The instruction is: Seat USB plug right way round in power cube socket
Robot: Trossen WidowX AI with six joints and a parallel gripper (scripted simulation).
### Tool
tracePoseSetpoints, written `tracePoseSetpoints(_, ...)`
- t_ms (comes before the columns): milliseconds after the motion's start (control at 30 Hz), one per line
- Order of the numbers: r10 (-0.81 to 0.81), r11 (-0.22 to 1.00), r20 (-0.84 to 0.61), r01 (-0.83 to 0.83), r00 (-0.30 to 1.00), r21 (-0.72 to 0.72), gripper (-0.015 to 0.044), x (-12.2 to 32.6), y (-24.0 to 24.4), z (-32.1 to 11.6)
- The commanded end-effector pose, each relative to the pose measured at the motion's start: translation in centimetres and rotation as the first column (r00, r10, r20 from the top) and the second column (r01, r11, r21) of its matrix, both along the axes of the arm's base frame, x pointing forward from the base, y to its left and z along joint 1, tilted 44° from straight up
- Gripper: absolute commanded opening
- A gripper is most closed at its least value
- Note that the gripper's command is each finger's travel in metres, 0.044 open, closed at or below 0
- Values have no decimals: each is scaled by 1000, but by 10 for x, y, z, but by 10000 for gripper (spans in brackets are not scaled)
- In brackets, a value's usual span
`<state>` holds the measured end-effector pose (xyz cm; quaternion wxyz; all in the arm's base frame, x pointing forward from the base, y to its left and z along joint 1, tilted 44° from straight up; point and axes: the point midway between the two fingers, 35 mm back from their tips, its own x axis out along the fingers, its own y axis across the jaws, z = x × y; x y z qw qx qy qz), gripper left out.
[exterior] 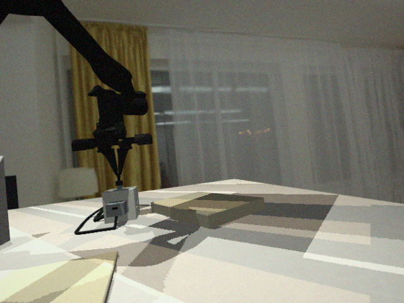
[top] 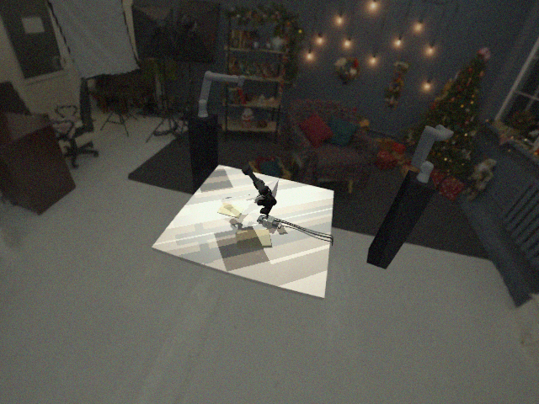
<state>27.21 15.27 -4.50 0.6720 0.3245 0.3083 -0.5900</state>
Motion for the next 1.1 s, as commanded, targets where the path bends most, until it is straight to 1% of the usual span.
tracePoseSetpoints(0,5,1000,-5,-5,1000,-3,0,0,-1,-1)
tracePoseSetpoints(1067,5,1000,-5,-5,1000,-3,0,0,-4,-4)
